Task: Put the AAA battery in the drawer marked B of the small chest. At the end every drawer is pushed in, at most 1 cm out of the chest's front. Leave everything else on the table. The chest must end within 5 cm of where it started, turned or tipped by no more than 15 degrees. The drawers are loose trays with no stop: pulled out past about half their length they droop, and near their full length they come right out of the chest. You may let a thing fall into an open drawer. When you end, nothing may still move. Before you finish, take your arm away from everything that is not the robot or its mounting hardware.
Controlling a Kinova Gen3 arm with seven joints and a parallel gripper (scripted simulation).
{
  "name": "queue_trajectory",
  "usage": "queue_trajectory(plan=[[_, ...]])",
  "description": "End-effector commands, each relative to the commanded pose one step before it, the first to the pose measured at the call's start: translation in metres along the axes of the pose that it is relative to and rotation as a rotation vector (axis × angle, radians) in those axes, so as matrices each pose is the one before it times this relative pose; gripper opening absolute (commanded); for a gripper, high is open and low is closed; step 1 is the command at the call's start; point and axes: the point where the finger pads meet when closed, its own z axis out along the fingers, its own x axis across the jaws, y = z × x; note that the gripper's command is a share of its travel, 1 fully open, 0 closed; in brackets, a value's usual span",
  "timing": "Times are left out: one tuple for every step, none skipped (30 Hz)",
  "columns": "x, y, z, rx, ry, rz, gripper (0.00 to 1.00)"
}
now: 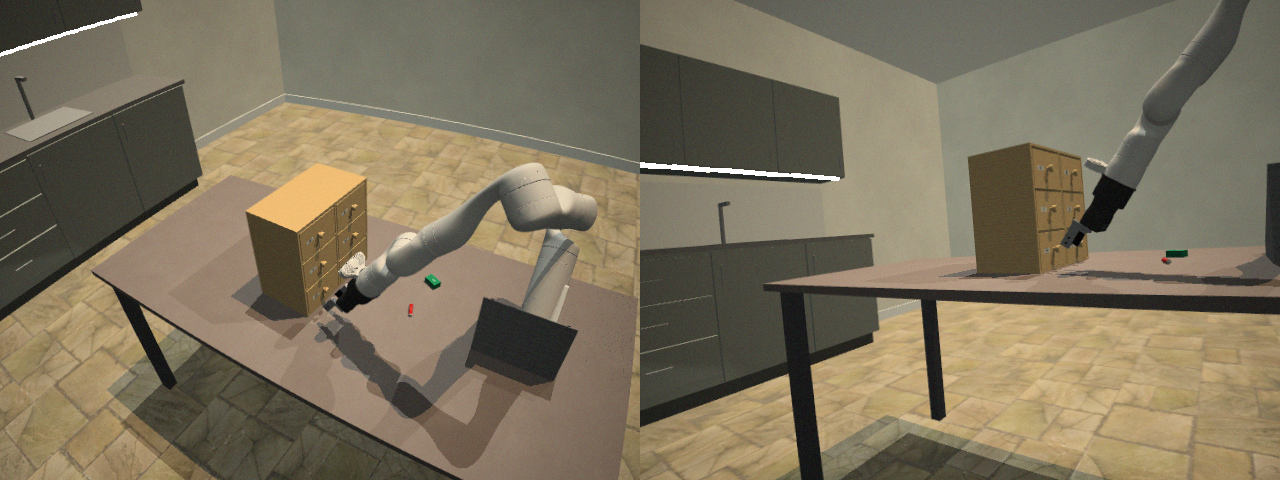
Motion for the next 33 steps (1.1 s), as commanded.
queue_trajectory(plan=[[0.00067, 0.00054, 0.00098, 0.00164, 0.00039, 0.00259, 1.00], [0.00000, 0.00000, 0.00000, 0.00000, 0.00000, 0.00000, 1.00], [0.00000, 0.00000, 0.00000, 0.00000, 0.00000, 0.00000, 1.00], [0.00000, 0.00000, 0.00000, 0.00000, 0.00000, 0.00000, 1.00], [0.00000, 0.00000, 0.00000, 0.00000, 0.00000, 0.00000, 1.00], [0.00000, -0.00003, -0.00004, 0.00000, 0.00000, 0.00000, 1.00], [0.00002, -0.00019, -0.00028, -0.00001, 0.00002, 0.00001, 1.00], [0.00004, -0.00046, -0.00068, -0.00002, 0.00006, 0.00003, 1.00], [0.00008, -0.00080, -0.00118, -0.00004, 0.00011, 0.00006, 1.00], [0.00013, -0.00117, -0.00174, -0.00007, 0.00019, 0.00010, 1.00], [0.00007, -0.00159, -0.00233, -0.00005, 0.00010, 0.00006, 1.00], [0.00006, -0.00197, -0.00287, -0.00005, 0.00008, 0.00005, 1.00], [-0.00004, -0.00234, -0.00336, 0.00000, -0.00005, -0.00003, 1.00], [0.00000, 0.00000, 0.00000, 0.00000, 0.00000, 0.00000, 1.00], [0.00000, 0.00000, 0.00000, 0.00000, 0.00000, 0.00000, 1.00], [-0.00023, -0.00268, -0.00377, 0.00009, -0.00033, -0.00020, 1.00], [-0.00025, -0.00288, -0.00405, 0.00011, -0.00035, -0.00022, 1.00], [-0.00041, -0.00303, -0.00420, 0.00019, -0.00056, -0.00037, 1.00], [-0.00053, -0.00307, -0.00420, 0.00026, -0.00073, -0.00049, 1.00], [-0.00061, -0.00299, -0.00404, 0.00032, -0.00083, -0.00058, 1.00], [-0.00005, -0.00257, -0.00368, 0.00002, -0.00005, -0.00008, 1.00], [0.00000, -0.00224, -0.00323, -0.00001, 0.00002, -0.00003, 1.00], [-0.00001, -0.00185, -0.00267, 0.00000, 0.00001, -0.00003, 1.00], [-0.00001, -0.00142, -0.00204, 0.00000, 0.00000, -0.00002, 1.00], [0.00000, -0.00097, -0.00140, 0.00000, 0.00001, -0.00001, 1.00], [0.00000, -0.00055, -0.00080, 0.00000, 0.00001, 0.00000, 1.00], [0.00000, -0.00023, -0.00033, 0.00000, 0.00001, 0.00000, 1.00], [0.00000, -0.00004, -0.00005, 0.00000, 0.00000, 0.00000, 1.00], [0.00000, 0.00000, 0.00000, -0.00001, 0.00000, 0.00000, 1.00], [0.00000, 0.00000, -0.00001, -0.00005, 0.00000, 0.00000, 1.00], [0.00000, 0.00000, 0.00000, 0.00000, 0.00000, 0.00000, 1.00], [0.00000, 0.00000, 0.00000, 0.00000, 0.00000, 0.00000, 1.00], [0.00000, 0.00000, -0.00003, -0.00015, -0.00001, 0.00000, 1.00]])
